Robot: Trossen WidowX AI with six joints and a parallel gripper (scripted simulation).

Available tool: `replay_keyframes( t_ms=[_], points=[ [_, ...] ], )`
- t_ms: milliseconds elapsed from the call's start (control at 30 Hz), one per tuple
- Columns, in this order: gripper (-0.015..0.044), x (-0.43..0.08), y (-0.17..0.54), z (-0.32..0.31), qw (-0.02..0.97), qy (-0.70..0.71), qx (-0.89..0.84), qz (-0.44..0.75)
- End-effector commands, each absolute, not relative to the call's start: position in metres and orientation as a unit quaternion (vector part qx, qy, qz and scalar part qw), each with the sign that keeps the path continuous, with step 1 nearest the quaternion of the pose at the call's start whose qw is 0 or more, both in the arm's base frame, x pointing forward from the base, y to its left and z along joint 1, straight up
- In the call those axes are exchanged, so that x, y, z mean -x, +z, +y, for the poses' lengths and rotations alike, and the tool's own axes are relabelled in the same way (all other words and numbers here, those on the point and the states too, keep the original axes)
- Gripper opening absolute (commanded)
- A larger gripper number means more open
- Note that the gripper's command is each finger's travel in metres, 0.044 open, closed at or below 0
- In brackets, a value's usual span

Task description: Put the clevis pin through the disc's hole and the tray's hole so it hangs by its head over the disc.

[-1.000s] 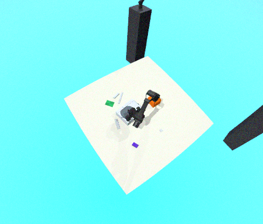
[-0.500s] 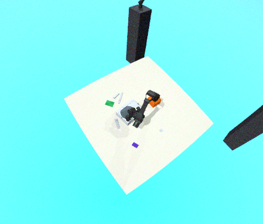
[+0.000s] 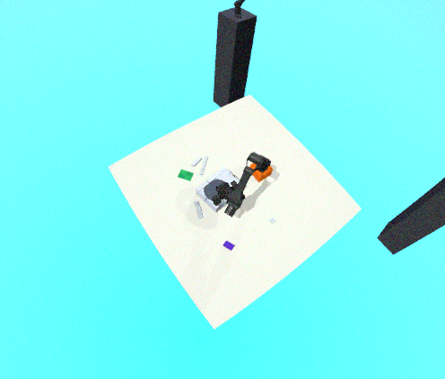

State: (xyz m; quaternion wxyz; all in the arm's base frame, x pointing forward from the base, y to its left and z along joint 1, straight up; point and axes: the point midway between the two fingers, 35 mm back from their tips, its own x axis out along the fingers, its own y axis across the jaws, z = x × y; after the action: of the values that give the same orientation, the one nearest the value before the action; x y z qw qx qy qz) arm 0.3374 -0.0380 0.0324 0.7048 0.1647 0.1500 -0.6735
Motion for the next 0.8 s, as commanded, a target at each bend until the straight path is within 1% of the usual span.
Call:
replay_keyframes(
  t_ms=[0, 600, 767],
  points=[
    [0.0000, -0.3374, 0.0282, -0.0395, 0.706, -0.674, -0.159, 0.151],
    [0.0000, -0.3374, 0.0304, -0.0381, 0.705, -0.673, -0.164, 0.151],
    [0.0131, -0.3374, 0.0304, -0.0381, 0.705, -0.673, -0.164, 0.151]
  ],
)
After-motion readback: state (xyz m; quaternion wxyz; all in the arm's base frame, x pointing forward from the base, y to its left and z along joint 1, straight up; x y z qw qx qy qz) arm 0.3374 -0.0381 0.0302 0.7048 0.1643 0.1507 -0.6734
